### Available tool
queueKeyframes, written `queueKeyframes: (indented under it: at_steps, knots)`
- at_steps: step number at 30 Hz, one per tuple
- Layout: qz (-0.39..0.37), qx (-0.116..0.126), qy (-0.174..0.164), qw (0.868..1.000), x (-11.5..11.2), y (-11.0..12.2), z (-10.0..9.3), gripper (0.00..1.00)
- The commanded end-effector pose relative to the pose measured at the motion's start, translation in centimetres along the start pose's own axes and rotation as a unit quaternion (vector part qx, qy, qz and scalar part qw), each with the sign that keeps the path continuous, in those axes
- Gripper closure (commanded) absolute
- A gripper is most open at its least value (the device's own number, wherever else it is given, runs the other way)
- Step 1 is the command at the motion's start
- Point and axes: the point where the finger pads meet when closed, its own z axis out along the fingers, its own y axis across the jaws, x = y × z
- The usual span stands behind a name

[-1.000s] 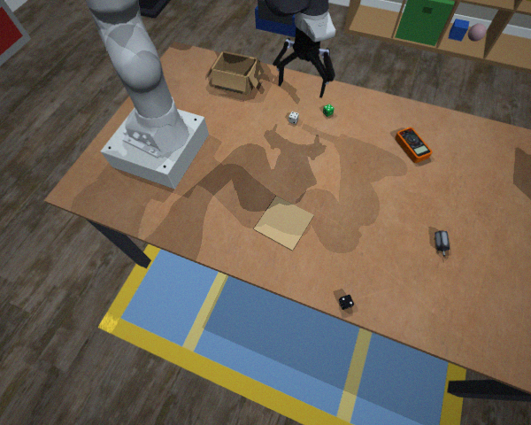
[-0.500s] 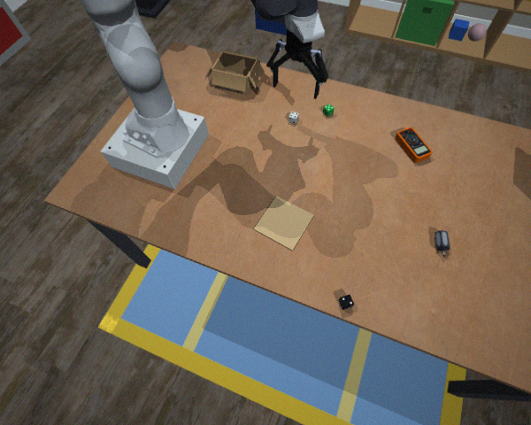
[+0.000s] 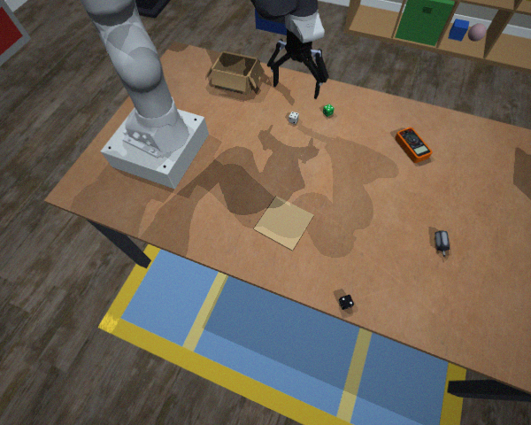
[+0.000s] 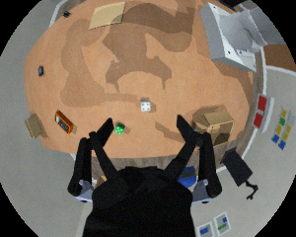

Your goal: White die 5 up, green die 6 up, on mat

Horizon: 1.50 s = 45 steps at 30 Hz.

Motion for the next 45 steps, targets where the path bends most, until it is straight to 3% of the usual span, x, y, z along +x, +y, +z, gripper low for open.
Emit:
queueKeyframes:
  at_steps: [1, 8, 15, 16, 45]
  knots:
    - [0.002, 0.001, 0.000, 1.000, -0.1, 0.1, 0.0, 0.00]
    - [0.001, 0.000, 0.000, 1.000, 0.0, 0.0, 0.2, 0.00]
    - [0.002, 0.001, 0.000, 1.000, 0.1, 0.2, 3.0, 0.00]
    - [0.002, 0.001, 0.000, 1.000, 0.1, 0.2, 3.0, 0.65]
    - [0.002, 0.001, 0.000, 1.000, 0.1, 0.2, 3.0, 0.65]
